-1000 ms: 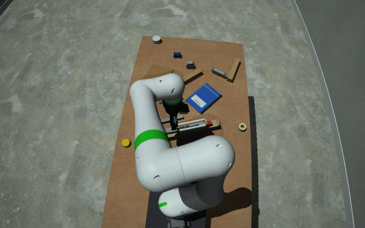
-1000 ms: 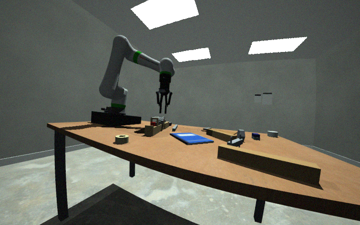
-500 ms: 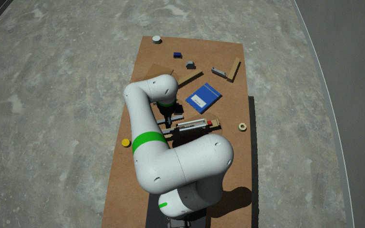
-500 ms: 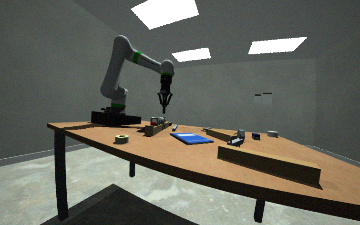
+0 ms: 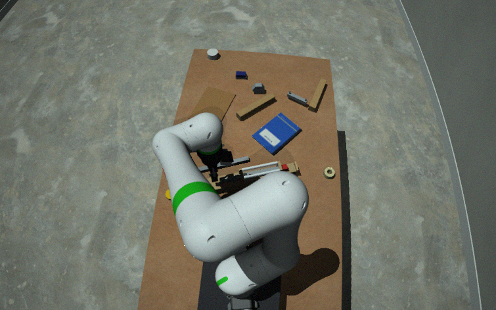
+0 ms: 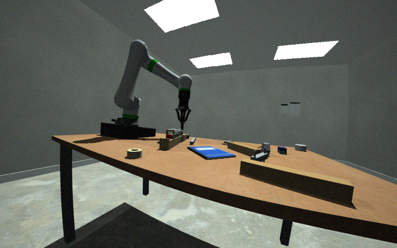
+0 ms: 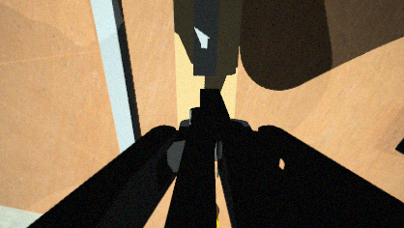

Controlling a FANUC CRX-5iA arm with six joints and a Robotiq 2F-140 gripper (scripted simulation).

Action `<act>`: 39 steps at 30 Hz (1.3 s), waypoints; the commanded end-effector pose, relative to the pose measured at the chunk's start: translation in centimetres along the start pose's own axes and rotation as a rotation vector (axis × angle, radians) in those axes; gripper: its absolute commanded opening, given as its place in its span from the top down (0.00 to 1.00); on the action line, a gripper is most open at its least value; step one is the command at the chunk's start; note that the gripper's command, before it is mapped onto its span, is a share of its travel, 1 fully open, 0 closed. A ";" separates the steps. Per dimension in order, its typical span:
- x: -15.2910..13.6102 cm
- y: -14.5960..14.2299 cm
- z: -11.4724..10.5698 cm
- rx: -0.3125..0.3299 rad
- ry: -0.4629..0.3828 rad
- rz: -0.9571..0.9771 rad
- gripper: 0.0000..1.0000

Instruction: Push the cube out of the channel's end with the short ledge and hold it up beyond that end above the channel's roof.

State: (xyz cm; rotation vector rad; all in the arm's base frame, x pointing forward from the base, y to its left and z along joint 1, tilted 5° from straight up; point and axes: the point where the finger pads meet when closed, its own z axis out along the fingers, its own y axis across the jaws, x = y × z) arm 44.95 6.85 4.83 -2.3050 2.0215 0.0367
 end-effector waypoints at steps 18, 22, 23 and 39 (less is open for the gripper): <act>0.0 -0.2 2.6 0.003 0.000 -0.001 0.90; 0.0 -0.2 3.1 0.003 0.000 -0.001 0.90; 0.0 -0.2 3.1 0.003 0.000 -0.001 0.90; 1.3 -0.2 3.1 0.003 0.000 -0.001 0.90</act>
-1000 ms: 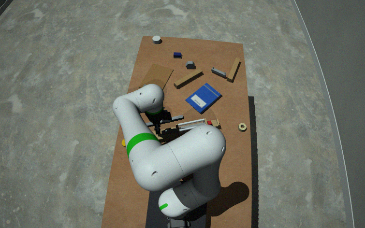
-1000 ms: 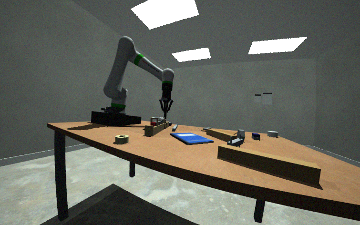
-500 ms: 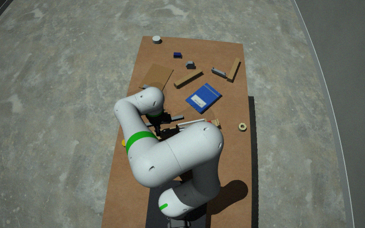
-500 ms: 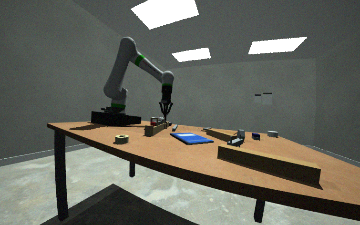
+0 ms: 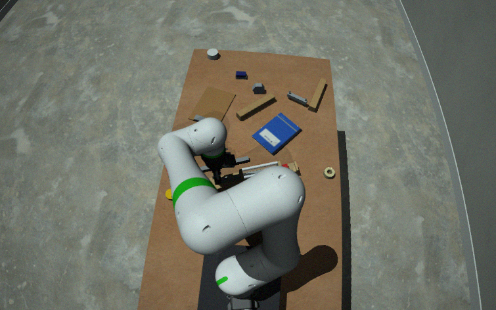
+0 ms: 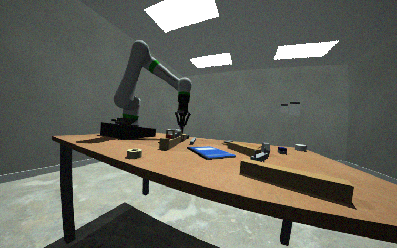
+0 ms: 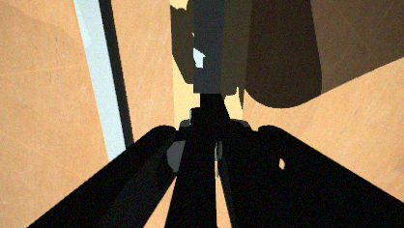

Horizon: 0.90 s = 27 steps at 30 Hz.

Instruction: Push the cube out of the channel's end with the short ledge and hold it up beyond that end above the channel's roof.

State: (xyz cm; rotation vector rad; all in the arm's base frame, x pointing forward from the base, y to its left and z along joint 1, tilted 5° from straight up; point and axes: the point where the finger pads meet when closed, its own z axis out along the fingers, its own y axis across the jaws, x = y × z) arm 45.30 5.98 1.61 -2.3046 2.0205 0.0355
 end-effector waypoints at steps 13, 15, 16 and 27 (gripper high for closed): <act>1.3 -0.1 -0.1 0.001 0.000 0.000 0.90; 1.5 -0.1 -0.1 0.001 0.000 0.000 0.90; 1.6 -0.1 -0.1 0.001 0.000 0.000 0.90; 1.7 -0.1 -7.0 0.001 0.000 0.000 0.90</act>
